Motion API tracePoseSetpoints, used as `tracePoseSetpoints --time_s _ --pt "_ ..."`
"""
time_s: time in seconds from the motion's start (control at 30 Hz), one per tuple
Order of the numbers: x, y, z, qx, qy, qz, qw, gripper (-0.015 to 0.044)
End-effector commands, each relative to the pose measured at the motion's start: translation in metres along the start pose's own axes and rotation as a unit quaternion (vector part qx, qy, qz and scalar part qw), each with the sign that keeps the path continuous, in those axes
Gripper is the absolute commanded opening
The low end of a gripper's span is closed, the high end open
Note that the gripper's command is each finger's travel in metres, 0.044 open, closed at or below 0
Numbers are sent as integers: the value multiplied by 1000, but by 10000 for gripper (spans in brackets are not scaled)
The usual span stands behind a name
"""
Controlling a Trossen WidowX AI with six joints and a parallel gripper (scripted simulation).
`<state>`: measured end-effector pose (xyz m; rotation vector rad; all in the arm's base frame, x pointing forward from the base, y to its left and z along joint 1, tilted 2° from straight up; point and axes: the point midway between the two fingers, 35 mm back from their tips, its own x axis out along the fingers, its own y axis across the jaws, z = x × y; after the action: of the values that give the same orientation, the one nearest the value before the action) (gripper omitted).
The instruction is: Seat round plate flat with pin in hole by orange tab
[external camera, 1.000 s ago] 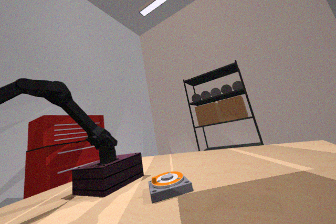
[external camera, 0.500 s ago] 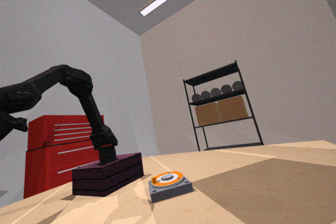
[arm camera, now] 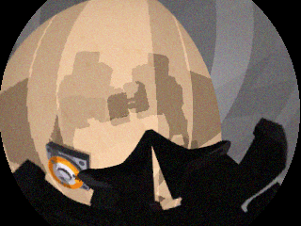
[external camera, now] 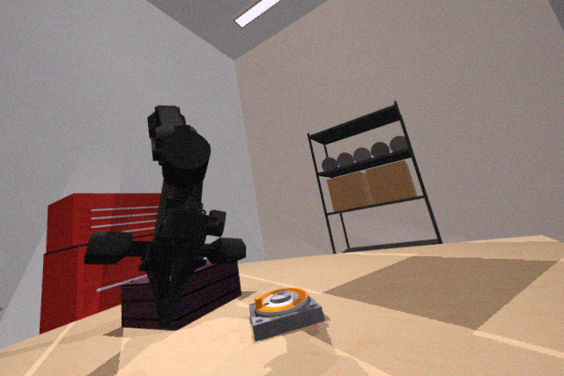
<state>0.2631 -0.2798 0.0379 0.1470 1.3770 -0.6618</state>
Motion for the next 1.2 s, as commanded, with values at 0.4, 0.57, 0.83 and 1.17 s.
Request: tracePoseSetpoints --time_s 0.4,0.57,0.83,1.17 --pt "-57 161 -75 -189 64 140 970 0" --pt "-45 164 -74 -189 64 140 970 0" --pt "-11 173 -80 -189 64 140 970 0" --pt "-12 173 -88 -189 64 140 970 0"
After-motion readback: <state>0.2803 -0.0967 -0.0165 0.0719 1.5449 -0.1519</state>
